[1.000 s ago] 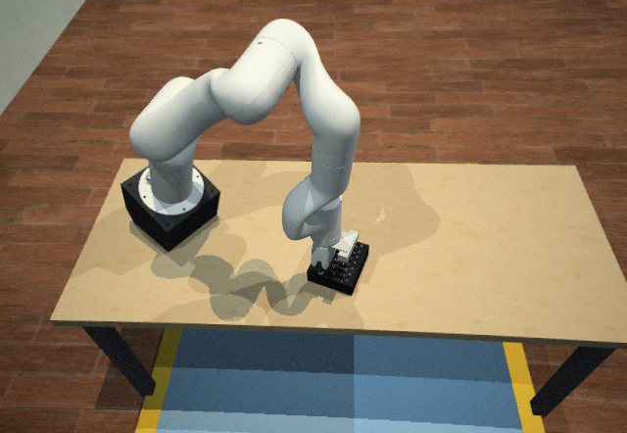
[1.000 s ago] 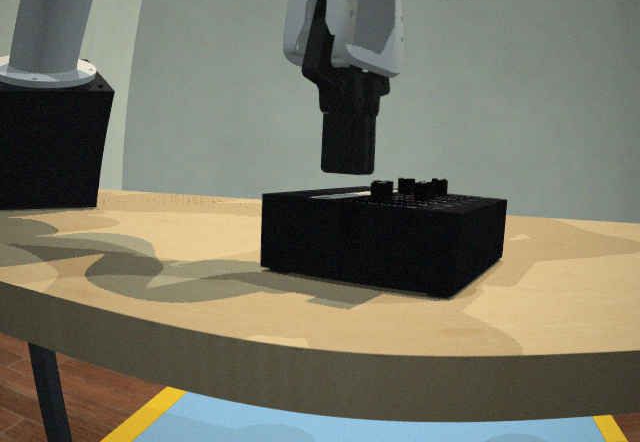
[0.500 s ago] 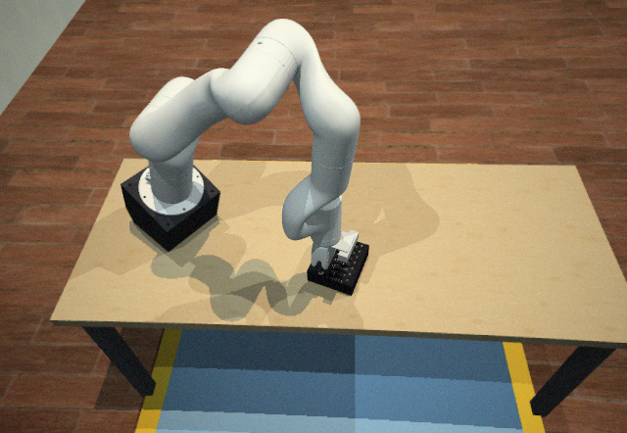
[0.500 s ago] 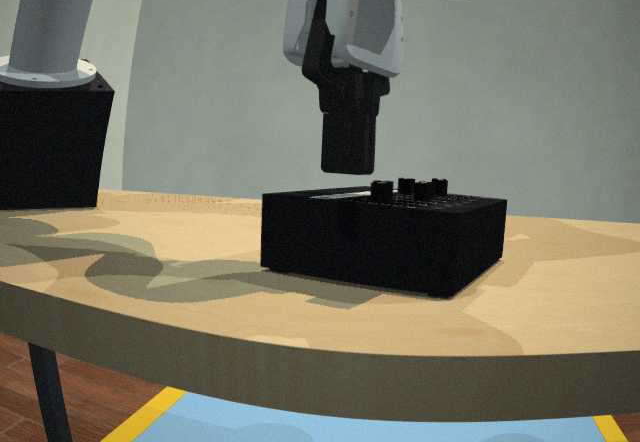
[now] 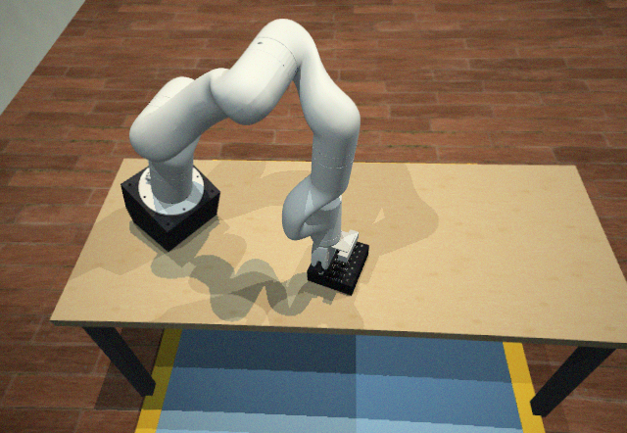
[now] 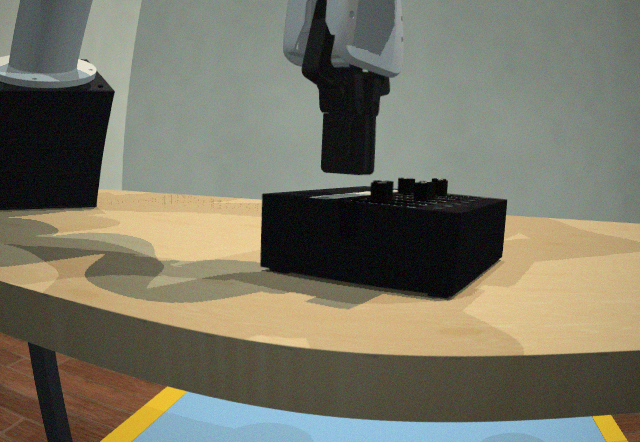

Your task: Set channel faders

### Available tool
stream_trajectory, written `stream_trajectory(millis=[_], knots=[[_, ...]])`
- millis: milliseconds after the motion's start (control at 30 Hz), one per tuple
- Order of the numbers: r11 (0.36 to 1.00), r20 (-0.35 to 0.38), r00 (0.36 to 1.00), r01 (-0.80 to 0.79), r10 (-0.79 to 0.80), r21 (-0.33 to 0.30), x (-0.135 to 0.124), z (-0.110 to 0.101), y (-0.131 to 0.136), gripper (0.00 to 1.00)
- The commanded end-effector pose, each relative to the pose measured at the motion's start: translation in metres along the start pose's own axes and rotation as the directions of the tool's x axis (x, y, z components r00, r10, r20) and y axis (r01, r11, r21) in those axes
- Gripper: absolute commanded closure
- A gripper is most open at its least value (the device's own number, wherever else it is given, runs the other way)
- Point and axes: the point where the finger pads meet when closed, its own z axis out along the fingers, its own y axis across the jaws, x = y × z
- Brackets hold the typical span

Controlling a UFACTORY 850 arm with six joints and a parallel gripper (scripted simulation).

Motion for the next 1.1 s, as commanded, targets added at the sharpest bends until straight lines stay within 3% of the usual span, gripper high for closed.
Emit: stream_trajectory(millis=[0,1067], knots=[[1.000,-0.001,1.000,0.000,0.000,0.000,0.001,0.000,0.000,1.00],[1.000,-0.001,1.000,0.000,0.000,0.000,0.001,0.011,0.000,1.00]])
